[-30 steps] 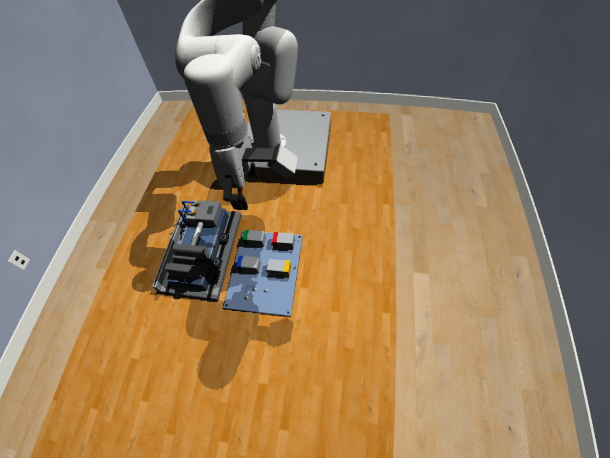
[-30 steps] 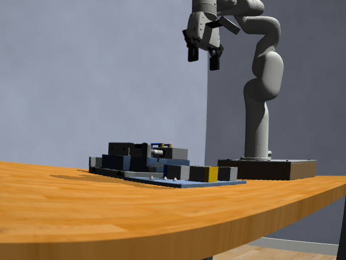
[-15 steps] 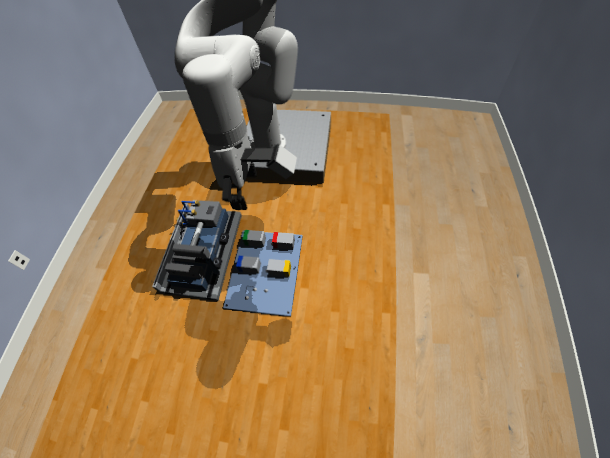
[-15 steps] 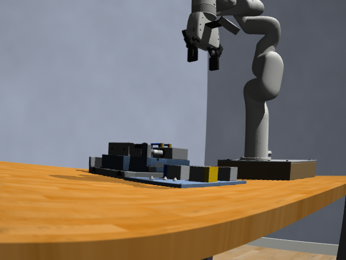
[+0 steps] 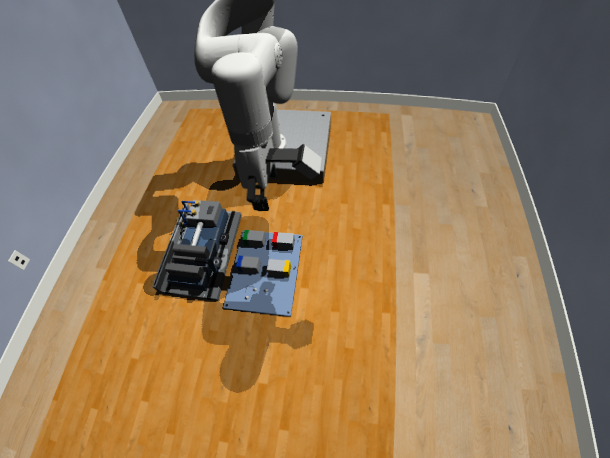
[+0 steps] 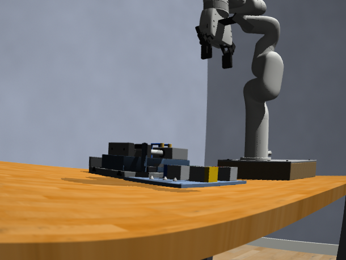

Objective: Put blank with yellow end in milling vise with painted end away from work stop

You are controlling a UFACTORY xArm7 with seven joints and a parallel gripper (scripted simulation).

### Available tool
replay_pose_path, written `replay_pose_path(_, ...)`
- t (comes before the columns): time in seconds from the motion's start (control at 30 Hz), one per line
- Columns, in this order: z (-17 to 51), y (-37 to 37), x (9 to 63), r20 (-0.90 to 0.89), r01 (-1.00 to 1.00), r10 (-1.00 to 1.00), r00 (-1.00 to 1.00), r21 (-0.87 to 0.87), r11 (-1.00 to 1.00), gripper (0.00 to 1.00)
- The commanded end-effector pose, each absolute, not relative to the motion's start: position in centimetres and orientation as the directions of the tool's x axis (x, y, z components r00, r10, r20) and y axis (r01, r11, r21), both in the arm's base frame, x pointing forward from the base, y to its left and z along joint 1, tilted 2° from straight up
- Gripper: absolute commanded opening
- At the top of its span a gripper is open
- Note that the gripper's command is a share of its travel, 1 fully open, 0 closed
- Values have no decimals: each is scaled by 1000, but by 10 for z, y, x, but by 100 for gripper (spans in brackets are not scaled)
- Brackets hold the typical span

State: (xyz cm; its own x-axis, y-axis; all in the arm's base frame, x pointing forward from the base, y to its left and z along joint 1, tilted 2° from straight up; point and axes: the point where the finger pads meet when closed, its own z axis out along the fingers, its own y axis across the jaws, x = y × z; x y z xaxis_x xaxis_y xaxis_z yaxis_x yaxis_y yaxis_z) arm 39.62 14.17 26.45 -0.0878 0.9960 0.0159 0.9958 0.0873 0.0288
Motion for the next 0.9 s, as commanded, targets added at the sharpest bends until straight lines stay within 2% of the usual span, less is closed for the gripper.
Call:
replay_pose_path(0.0,266,156,397,15,996,996,-85,32,85,100)
replay_pose_path(0.17,266,156,397,15,996,996,-85,32,85,100)
replay_pose_path(0.5,267,201,393,15,996,996,-85,31,85,100)
replay_pose_path(0.87,267,197,394,16,996,996,-85,32,85,100)
